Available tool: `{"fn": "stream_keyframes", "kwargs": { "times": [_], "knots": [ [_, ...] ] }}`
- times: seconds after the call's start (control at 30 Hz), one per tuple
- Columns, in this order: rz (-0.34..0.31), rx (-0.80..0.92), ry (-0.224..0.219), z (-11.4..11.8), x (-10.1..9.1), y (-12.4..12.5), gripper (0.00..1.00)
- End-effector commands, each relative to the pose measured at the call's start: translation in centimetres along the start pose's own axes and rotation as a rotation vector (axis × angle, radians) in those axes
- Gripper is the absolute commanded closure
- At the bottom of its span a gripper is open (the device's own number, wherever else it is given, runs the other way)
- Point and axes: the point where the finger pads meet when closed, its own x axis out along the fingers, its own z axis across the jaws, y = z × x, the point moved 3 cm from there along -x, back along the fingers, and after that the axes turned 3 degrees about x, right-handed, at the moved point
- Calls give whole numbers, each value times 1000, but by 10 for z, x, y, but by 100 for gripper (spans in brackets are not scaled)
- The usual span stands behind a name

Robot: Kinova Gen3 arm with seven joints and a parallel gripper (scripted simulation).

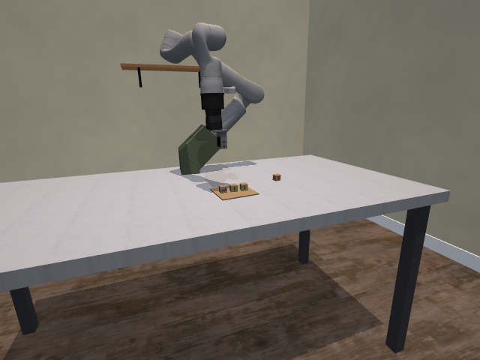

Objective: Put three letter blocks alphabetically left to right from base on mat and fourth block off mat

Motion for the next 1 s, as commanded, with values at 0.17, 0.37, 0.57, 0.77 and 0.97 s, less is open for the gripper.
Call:
{"fn": "stream_keyframes", "kwargs": {
  "times": [0.17,0.37,0.57,0.77,0.97],
  "knots": [
    [-10,4,-9,2,-14,-3,0],
    [-10,4,-9,2,-14,-3,0],
    [-10,4,-9,2,-14,-3,0],
    [-10,4,-9,2,-14,-3,0],
    [-10,4,-9,2,-14,-3,0]
  ]
}}
